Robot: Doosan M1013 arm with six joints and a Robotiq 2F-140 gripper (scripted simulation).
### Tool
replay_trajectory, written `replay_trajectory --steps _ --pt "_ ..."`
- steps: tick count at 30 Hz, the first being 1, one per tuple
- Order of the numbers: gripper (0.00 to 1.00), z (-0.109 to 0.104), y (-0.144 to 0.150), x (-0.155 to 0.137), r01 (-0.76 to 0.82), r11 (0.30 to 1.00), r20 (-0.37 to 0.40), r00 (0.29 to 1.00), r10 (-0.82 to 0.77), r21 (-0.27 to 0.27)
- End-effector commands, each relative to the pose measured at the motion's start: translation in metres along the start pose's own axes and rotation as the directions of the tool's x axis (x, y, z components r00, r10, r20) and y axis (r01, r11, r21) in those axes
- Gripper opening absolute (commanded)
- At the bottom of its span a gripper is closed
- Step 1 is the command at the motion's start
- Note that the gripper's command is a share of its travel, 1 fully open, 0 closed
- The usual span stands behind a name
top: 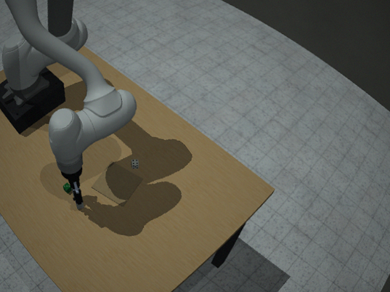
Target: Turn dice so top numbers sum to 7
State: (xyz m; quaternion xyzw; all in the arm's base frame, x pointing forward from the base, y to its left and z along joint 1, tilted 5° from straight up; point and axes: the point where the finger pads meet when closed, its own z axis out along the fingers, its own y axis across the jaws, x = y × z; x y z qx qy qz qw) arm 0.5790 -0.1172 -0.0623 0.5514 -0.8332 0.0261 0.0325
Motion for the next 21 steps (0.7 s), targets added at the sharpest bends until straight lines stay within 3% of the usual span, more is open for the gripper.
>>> replay_trajectory --steps 1,6,7,21 --pt "0.25 0.0034 -0.0003 0.0006 -0.001 1.0 0.0 1.0 0.001 0.001" --pt "0.25 0.0034 -0.0003 0.0006 -0.001 1.0 0.0 1.0 0.001 0.001" --pt "0.13 0.0034 -0.0003 0.0006 -0.001 1.0 0.0 1.0 0.001 0.001" --pt "0.13 0.0034 -0.0003 0.0006 -0.001 1.0 0.0 1.0 0.001 0.001"
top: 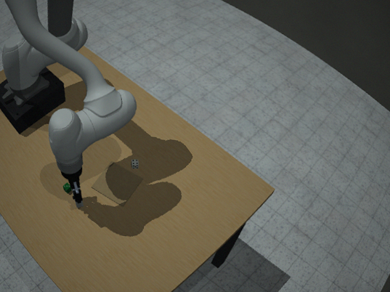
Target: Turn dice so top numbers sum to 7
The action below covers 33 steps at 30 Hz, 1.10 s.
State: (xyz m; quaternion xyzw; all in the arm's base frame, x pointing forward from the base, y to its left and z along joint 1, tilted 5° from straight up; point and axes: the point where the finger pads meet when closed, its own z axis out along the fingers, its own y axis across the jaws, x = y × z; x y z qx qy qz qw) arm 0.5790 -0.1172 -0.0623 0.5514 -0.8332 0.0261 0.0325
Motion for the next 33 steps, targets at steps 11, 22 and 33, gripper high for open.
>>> replay_trajectory --steps 11,22,33 --pt "0.13 0.003 0.0 0.001 -0.001 1.0 0.0 1.0 0.001 0.001" --pt "0.13 0.002 0.0 0.001 -0.001 1.0 0.0 1.0 0.001 0.001" --pt "0.13 -0.044 0.0 0.001 -0.001 1.0 0.0 1.0 0.001 0.001"
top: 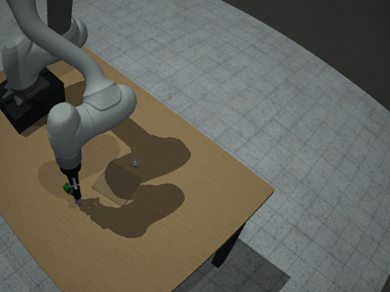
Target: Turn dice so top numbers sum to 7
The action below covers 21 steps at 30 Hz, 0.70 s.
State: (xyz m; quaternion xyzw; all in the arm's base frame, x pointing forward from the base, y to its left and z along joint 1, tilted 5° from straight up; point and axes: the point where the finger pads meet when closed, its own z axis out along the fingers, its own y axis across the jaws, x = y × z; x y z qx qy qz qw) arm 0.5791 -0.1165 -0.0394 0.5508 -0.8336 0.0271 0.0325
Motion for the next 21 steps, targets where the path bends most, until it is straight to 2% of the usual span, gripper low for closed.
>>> replay_trajectory --steps 1,5,8,21 --pt "0.13 -0.029 0.0 -0.001 0.001 1.0 0.001 1.0 -0.001 0.0" --pt "0.13 -0.057 0.0 -0.001 0.001 1.0 0.001 1.0 -0.001 0.0" --pt "0.13 -0.07 0.0 -0.001 0.001 1.0 0.001 1.0 -0.001 0.0" --pt "0.13 -0.074 0.0 -0.002 0.005 1.0 0.001 1.0 -0.005 0.0"
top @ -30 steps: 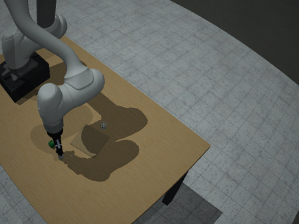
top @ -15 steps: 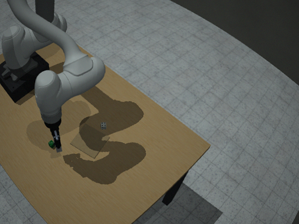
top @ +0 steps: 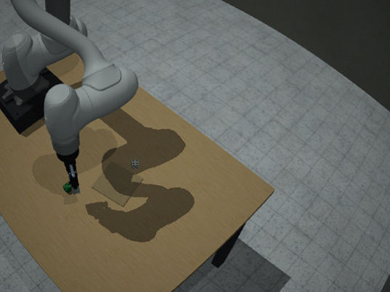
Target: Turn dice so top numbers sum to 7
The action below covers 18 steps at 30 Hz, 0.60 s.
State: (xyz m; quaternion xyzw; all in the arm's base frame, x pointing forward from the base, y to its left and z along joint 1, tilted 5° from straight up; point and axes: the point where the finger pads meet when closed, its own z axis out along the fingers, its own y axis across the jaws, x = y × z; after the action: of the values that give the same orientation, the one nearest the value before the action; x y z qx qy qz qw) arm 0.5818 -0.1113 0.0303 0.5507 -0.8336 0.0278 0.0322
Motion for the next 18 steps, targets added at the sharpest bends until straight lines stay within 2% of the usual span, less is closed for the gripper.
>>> replay_trajectory --steps 1,4,7,8,9,10,11,13,18 --pt "0.13 -0.004 0.005 -0.01 0.029 1.0 0.001 1.0 -0.029 -0.002" --pt "0.13 -0.006 0.035 -0.068 0.222 0.975 0.002 0.975 -0.222 -0.001" --pt "0.13 -0.006 0.038 -0.075 0.244 0.97 0.002 0.97 -0.244 -0.001" --pt "0.13 -0.007 0.054 -0.1 0.33 0.944 0.002 0.944 -0.33 -0.001" --pt "0.13 -0.007 0.054 -0.1 0.33 0.944 0.002 0.944 -0.33 -0.001" --pt "0.13 -0.008 0.069 -0.121 0.4 0.916 0.002 0.916 -0.4 -0.001" --pt "0.13 -0.008 0.069 -0.121 0.4 0.916 0.002 0.916 -0.4 -0.001" --pt "0.13 -0.009 0.084 -0.14 0.469 0.883 0.002 0.883 -0.469 -0.001" --pt "0.13 -0.009 0.085 -0.141 0.472 0.881 0.001 0.881 -0.472 -0.001"
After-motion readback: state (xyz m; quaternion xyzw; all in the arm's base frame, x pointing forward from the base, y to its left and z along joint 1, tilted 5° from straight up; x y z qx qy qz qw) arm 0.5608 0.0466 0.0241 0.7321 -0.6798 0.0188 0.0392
